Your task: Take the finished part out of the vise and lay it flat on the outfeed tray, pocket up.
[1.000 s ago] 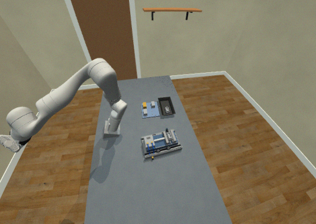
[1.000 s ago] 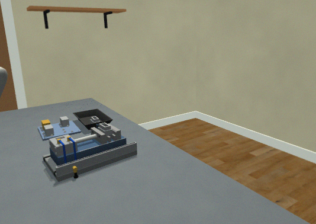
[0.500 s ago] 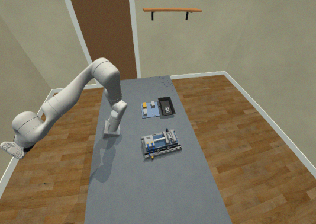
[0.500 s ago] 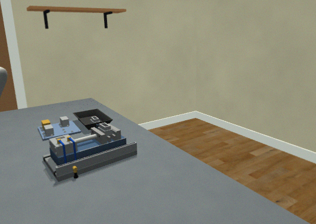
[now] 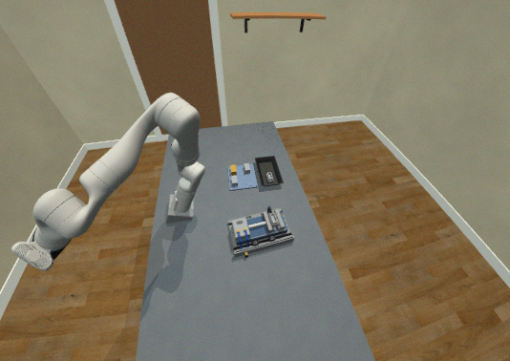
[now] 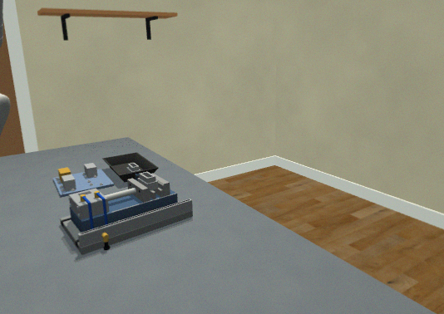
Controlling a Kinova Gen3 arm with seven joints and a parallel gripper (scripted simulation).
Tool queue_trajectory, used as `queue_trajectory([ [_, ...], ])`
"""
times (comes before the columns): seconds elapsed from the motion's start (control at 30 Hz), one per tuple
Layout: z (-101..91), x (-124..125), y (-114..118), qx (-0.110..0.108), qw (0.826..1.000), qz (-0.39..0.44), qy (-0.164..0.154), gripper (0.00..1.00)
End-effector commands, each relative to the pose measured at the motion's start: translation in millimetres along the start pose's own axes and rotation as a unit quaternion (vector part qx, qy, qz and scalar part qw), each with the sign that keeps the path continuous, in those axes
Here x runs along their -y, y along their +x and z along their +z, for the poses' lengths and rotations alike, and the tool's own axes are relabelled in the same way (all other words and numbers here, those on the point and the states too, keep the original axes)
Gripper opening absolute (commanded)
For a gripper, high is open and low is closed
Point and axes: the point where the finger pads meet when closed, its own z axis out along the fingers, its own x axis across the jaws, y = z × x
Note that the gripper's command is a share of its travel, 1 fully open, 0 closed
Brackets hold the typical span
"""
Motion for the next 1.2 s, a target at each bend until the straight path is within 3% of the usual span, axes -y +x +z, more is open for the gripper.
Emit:
queue_trajectory([
  [0.0,-2.3,1,0,-0.001,1.0,0.0,0.002,1.0],
  [0.03,-15.7,12,-27,0.011,1.0,-0.002,0.016,1.0],
  [0.3,-15.7,12,-27,0.011,1.0,-0.002,0.016,1.0],
  [0.33,-29.5,21,-54,0.024,0.999,-0.004,0.029,1.0],
  [0.57,-29.5,21,-54,0.024,0.999,-0.004,0.029,1.0],
  [0.6,-43.5,28,-81,0.037,0.998,-0.006,0.041,1.0],
  [0.87,-43.5,28,-81,0.037,0.998,-0.006,0.041,1.0],
  [0.9,-57.7,33,-109,0.05,0.997,-0.009,0.052,1.0],
  [1.13,-57.7,33,-109,0.05,0.997,-0.009,0.052,1.0],
  [1.17,-72.0,36,-136,0.064,0.996,-0.011,0.062,1.0],
])
